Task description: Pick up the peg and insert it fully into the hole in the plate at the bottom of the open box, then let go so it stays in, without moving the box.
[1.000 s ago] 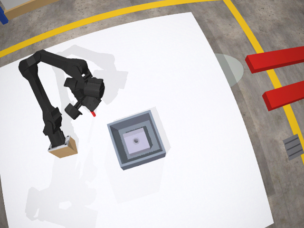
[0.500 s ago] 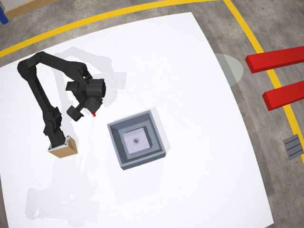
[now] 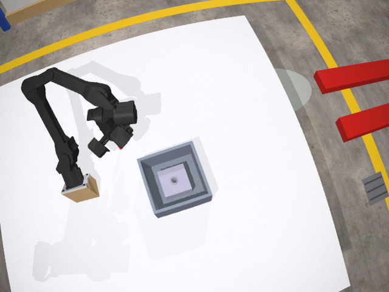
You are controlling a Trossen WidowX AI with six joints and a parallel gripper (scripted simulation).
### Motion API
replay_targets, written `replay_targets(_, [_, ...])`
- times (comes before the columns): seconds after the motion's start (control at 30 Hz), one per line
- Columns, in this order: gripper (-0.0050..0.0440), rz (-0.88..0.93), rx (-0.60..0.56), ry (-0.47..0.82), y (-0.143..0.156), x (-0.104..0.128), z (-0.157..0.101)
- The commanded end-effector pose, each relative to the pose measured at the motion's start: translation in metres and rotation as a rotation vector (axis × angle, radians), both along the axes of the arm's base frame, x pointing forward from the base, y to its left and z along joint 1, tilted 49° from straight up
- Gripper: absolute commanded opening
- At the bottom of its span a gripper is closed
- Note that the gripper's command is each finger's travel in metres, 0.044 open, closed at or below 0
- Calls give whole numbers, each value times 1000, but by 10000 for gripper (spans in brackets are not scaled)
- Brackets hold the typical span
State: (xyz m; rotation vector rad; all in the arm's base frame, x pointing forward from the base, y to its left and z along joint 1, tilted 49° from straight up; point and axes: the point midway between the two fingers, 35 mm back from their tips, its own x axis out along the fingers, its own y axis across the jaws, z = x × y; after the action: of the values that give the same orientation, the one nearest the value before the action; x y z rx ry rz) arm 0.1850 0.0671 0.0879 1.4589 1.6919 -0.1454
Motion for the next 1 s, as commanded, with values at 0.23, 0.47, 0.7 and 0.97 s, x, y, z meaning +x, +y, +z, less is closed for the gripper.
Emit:
replay_targets(0.23, [440,3,6,4,15,-1,-12])
replay_targets(0.47, [440,3,9,4,22,-1,-17])
replay_targets(0.7, [392,4,12,3,27,-1,-20])
replay_targets(0.97, [248,4,12,3,27,-1,-20])
